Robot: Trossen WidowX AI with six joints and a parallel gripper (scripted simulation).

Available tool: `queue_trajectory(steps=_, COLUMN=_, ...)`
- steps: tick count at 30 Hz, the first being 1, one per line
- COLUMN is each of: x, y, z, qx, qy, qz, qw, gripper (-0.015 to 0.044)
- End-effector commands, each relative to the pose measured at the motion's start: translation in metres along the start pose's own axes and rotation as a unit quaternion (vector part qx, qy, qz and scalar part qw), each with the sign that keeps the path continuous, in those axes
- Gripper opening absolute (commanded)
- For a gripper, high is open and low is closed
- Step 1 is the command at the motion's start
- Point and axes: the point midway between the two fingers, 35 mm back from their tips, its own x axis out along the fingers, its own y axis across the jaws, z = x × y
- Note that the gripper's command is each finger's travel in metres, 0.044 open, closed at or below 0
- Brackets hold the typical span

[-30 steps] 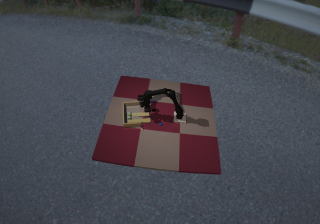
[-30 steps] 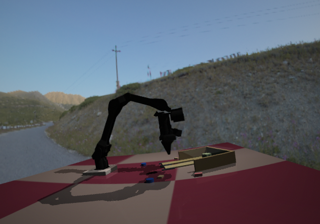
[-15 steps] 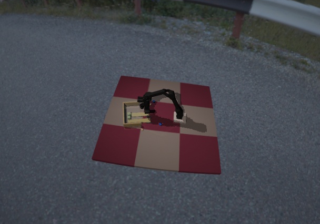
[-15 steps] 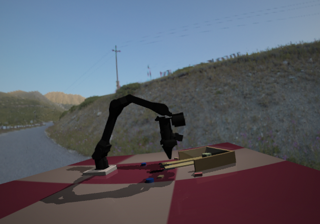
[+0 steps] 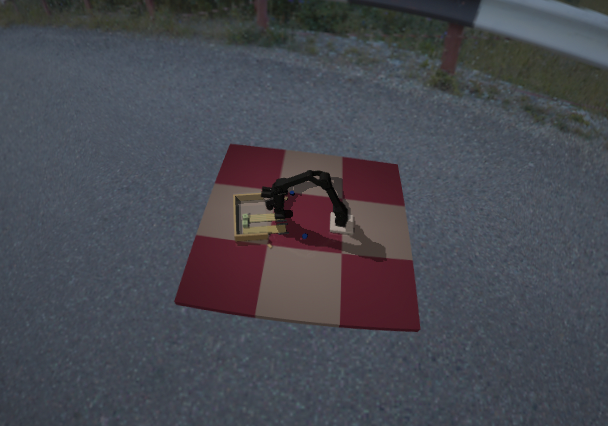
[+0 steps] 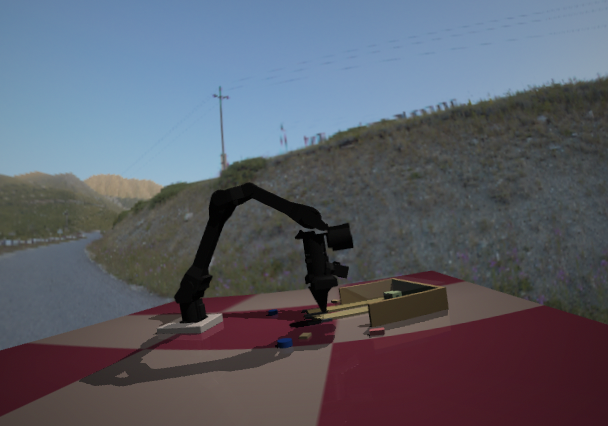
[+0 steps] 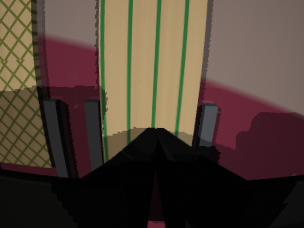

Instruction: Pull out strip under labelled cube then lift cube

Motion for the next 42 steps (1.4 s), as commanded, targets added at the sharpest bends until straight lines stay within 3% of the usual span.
queue_trajectory(steps=1, x=0.0097, y=0.0025, z=-0.0030, qx=-0.001, qy=0.004, qz=0.004, qw=1.000, gripper=0.0000)
queue_trajectory(steps=42, x=0.0152, y=0.0032, z=-0.0036, qx=-0.001, qy=0.005, qz=0.004, qw=1.000, gripper=0.0000)
